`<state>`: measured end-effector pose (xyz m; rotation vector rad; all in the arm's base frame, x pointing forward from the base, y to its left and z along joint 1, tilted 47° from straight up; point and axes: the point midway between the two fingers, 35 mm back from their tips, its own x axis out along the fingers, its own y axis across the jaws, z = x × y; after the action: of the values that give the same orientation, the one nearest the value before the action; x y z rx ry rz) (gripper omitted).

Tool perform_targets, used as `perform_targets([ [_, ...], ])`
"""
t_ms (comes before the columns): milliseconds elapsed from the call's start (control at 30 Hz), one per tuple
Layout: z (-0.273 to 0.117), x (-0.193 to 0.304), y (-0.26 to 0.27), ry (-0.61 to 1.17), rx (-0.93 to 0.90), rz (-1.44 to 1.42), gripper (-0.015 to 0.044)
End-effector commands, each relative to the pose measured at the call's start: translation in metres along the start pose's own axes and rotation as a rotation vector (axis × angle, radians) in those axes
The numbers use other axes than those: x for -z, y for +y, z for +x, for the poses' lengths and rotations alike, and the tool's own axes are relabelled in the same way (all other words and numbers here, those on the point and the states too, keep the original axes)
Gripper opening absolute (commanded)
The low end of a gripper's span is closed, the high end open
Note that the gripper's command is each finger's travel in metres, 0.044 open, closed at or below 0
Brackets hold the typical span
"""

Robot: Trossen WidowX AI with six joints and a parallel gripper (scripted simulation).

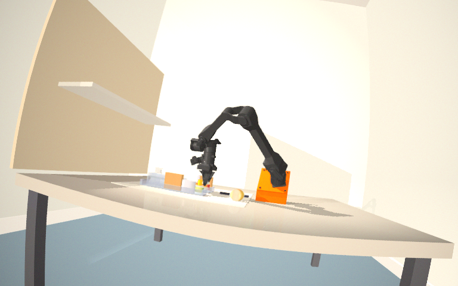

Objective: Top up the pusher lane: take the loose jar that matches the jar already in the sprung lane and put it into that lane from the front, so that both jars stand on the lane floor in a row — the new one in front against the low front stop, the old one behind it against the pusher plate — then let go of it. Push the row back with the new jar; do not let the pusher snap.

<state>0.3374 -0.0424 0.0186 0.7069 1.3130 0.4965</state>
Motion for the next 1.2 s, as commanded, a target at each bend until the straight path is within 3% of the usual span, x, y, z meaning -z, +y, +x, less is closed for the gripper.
perform_targets([
  [0, 0.0, 0.0, 0.0, -0.006, -0.006, -0.007, 0.0],
  [467, 0.0, 0.002, 0.0, -0.006, -0.006, -0.007, 0.0],
  [833, 0.0, 0.001, 0.0, -0.006, -0.006, -0.007, 0.0289],
  [1167, -0.019, 0.001, -0.001, -0.006, -0.005, -0.007, 0.0299],
])
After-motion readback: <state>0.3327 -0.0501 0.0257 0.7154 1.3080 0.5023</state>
